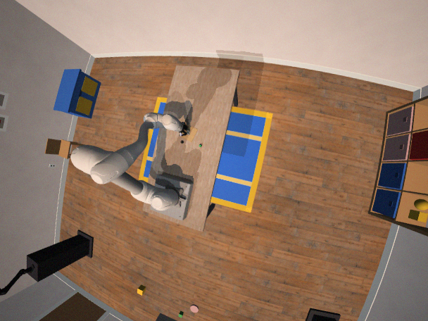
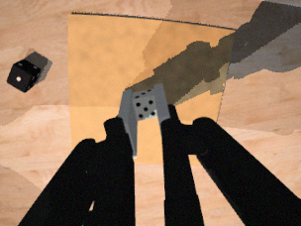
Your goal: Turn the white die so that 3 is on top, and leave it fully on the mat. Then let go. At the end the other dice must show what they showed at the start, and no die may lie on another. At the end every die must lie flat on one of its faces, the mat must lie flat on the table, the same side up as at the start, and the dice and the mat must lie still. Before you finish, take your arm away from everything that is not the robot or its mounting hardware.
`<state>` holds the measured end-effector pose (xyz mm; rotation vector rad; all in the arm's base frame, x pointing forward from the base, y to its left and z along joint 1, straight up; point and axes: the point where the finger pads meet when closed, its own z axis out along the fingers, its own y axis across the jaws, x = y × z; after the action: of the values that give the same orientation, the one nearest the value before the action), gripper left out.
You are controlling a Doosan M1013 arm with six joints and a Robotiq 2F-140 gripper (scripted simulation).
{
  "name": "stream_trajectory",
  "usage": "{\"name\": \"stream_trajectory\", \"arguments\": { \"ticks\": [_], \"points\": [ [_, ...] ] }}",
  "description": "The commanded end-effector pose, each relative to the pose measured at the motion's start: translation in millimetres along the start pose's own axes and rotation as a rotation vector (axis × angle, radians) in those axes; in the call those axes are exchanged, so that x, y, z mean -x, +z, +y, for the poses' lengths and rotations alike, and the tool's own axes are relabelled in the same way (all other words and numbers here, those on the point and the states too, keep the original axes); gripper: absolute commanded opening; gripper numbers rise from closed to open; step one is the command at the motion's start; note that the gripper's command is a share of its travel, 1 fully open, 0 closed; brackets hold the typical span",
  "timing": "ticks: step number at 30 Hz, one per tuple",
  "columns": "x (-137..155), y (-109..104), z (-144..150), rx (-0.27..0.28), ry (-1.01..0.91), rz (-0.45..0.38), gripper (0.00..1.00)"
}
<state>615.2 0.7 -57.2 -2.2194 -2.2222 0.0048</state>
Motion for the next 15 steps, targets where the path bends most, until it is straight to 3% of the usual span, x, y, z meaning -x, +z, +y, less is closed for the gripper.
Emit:
{"name": "stream_trajectory", "arguments": {
  "ticks": [1,15],
  "points": [
    [-0.1,-0.1,0.0,0.0,0.0,0.0,0.09],
    [-0.1,-0.1,0.0,0.0,0.0,0.0,0.14]
  ]
}}
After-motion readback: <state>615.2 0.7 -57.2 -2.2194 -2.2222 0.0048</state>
